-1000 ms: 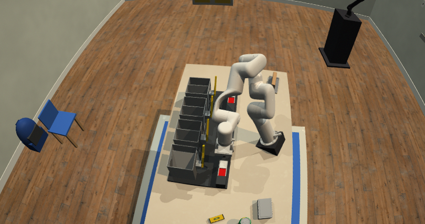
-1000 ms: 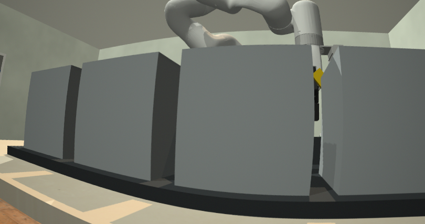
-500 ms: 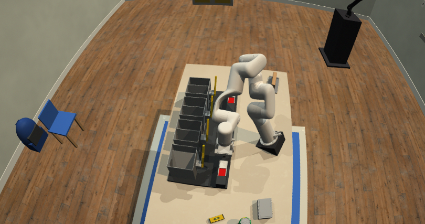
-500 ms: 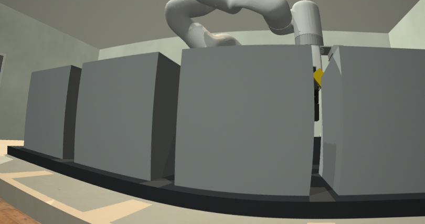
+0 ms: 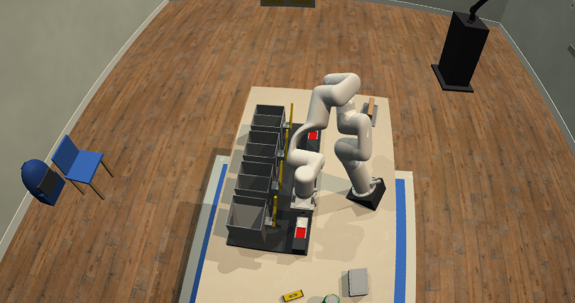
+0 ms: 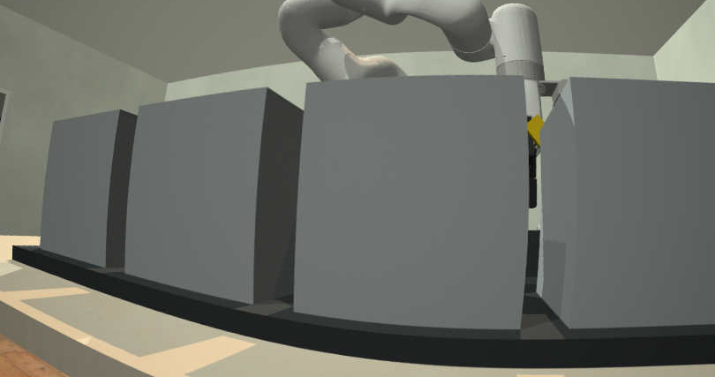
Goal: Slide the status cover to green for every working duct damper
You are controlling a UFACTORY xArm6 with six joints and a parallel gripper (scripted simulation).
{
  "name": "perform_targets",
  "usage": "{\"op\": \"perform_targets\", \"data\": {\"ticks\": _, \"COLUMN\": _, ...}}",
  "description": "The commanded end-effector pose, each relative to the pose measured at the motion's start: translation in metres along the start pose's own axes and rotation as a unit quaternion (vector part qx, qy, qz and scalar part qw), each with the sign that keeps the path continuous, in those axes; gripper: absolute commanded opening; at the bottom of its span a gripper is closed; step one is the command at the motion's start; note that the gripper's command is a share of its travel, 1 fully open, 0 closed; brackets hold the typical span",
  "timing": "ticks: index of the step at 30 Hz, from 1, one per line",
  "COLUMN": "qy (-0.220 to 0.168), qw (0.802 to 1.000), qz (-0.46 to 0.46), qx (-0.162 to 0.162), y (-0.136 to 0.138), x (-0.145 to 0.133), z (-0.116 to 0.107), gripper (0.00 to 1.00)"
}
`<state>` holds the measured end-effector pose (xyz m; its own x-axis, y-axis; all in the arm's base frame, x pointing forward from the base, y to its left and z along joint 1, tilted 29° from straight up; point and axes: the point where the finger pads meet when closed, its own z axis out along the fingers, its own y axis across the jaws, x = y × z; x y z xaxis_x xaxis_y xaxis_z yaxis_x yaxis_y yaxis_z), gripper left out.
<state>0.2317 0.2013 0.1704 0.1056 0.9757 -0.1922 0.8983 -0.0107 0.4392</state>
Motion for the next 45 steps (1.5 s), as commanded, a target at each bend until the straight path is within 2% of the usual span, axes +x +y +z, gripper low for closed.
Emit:
{"op": "perform_targets", "data": {"ticks": 1, "qy": 0.001, "qw": 1.0, "qz": 0.001, "qx": -0.001, "y": 0.001, "x": 0.001, "z": 0.001, "gripper": 0.0}}
{"op": "perform_targets", "data": {"ticks": 27, "qy": 0.001, "qw": 1.0, "qz": 0.001, "qx": -0.001, "y": 0.001, "x": 0.001, "z": 0.015, "gripper": 0.0}}
{"op": "perform_targets", "data": {"ticks": 45, "qy": 0.001, "qw": 1.0, "qz": 0.001, "qx": -0.001, "y": 0.001, "x": 0.001, "z": 0.017, "gripper": 0.0}}
